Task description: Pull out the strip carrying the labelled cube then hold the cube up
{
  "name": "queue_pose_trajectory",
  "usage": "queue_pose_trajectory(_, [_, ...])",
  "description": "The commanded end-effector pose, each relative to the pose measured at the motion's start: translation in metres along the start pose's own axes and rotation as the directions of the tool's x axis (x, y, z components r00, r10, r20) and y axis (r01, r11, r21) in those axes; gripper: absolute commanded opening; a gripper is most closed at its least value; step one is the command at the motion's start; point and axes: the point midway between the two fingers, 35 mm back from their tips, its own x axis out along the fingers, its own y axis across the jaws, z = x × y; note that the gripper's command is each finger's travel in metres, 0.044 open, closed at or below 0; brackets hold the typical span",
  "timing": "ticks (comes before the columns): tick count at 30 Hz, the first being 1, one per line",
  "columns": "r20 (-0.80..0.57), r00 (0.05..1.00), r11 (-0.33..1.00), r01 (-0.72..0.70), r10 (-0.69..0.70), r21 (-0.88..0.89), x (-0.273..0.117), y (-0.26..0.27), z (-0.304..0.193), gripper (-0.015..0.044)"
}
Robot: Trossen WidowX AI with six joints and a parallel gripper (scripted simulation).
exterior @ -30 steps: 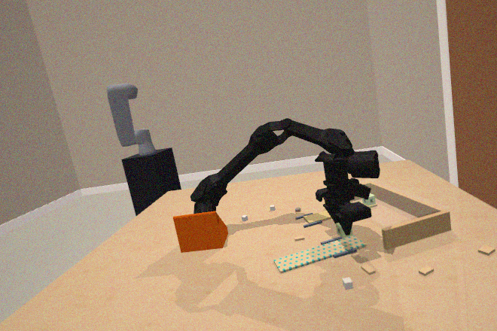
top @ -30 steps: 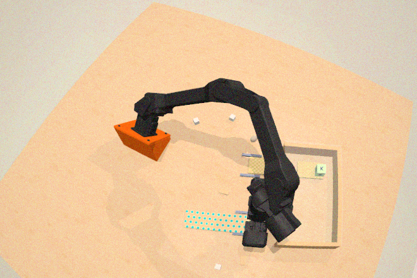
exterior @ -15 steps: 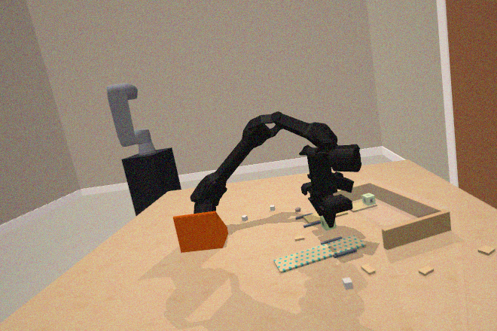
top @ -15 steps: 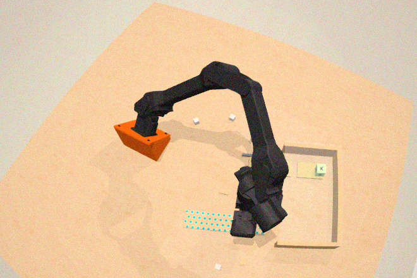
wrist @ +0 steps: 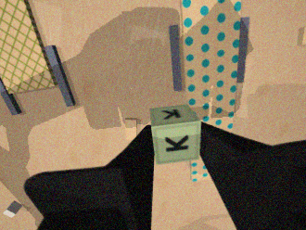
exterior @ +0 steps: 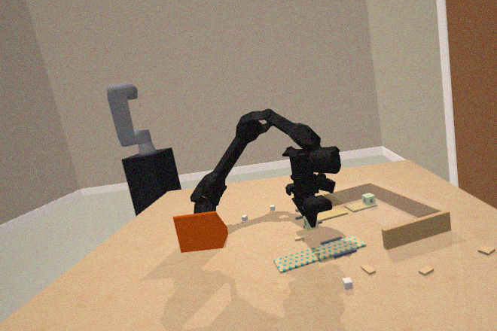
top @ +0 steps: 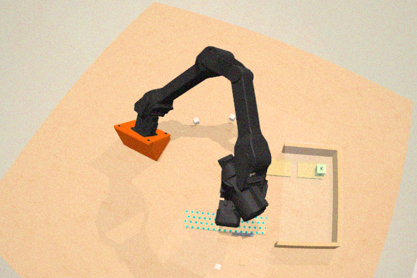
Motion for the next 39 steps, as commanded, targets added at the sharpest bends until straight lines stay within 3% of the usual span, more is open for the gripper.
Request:
queue_pose_trajectory(1, [-0.002, 1.000, 1.000, 0.004, -0.004, -0.004, 0.000, 0.006, -0.011, 0.0000])
queue_pose_trajectory(11, [-0.002, 1.000, 1.000, 0.002, -0.002, -0.006, 0.001, 0.019, -0.034, 0.0000])
queue_pose_trajectory(19, [-0.003, 1.000, 1.000, 0.003, -0.003, -0.005, -0.034, 0.019, -0.034, 0.0000])
queue_pose_trajectory(39, [-0.003, 1.000, 1.000, 0.003, -0.003, -0.005, -0.034, 0.019, -0.034, 0.0000])
